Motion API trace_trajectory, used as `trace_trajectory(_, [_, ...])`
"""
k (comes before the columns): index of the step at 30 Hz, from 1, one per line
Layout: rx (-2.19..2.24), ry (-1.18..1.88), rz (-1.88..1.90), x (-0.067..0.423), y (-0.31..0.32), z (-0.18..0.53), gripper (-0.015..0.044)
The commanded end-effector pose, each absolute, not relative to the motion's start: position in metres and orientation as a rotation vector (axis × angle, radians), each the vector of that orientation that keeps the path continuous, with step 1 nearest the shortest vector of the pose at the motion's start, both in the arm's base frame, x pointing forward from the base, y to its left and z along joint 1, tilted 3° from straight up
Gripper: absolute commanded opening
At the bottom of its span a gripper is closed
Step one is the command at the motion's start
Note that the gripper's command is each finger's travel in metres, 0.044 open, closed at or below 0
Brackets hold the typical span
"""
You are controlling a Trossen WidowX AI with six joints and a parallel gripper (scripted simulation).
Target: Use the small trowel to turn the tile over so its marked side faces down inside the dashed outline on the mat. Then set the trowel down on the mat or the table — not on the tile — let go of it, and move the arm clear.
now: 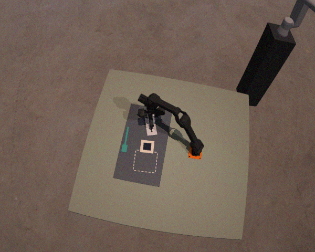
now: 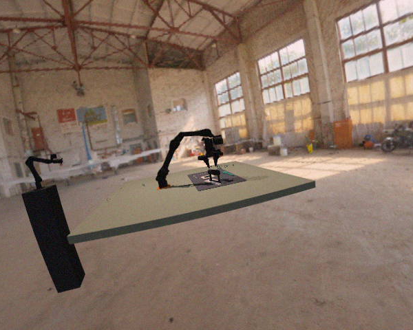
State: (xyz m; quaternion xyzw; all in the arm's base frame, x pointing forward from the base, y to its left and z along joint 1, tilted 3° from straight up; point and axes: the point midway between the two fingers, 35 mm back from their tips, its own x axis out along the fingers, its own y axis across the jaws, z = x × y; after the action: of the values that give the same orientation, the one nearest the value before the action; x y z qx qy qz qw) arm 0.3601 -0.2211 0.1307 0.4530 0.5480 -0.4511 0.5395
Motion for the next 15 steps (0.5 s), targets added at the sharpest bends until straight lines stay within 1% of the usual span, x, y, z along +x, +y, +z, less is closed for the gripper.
trace_trajectory(1, [1.069,1.308,-1.072,0.360,-0.222,0.124,0.0270])
trace_trajectory(15, [1.069,1.308,-1.072,0.360,-0.222,0.102,0.0270])
